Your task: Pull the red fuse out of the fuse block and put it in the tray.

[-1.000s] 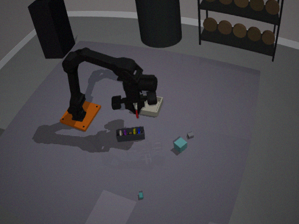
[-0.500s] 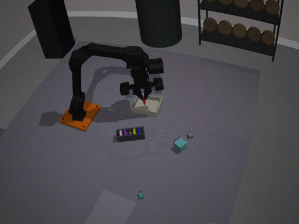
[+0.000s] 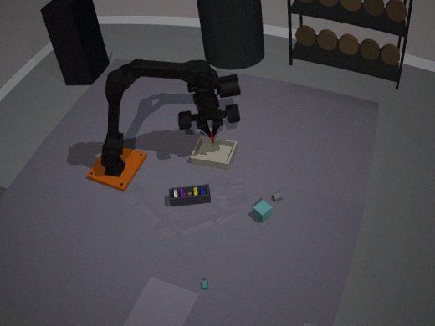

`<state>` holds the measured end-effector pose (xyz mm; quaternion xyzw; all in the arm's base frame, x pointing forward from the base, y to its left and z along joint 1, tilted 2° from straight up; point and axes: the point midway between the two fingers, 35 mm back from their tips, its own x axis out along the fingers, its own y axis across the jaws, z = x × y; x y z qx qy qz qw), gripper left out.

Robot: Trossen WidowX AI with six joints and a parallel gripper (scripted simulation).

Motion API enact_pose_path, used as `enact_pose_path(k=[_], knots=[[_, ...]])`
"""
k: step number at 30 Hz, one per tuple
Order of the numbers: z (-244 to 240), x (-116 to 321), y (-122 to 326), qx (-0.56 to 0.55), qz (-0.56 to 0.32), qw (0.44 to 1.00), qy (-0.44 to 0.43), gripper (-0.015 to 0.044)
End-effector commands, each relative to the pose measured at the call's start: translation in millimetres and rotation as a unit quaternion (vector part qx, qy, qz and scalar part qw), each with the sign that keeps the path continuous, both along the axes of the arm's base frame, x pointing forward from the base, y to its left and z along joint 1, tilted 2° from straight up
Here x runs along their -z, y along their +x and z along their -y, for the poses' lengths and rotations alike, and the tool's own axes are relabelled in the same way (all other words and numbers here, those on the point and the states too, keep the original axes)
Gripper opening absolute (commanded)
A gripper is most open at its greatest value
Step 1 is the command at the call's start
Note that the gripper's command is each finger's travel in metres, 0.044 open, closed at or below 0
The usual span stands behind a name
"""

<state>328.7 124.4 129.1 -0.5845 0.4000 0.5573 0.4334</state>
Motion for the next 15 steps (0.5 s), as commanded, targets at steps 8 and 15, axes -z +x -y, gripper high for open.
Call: enact_pose_path(k=[8,15], knots=[[-1,19,1,0.002,-0.002,1.0,-0.003,0.0],[-1,30,1,0.002,-0.002,1.0,-0.003,0.0]])
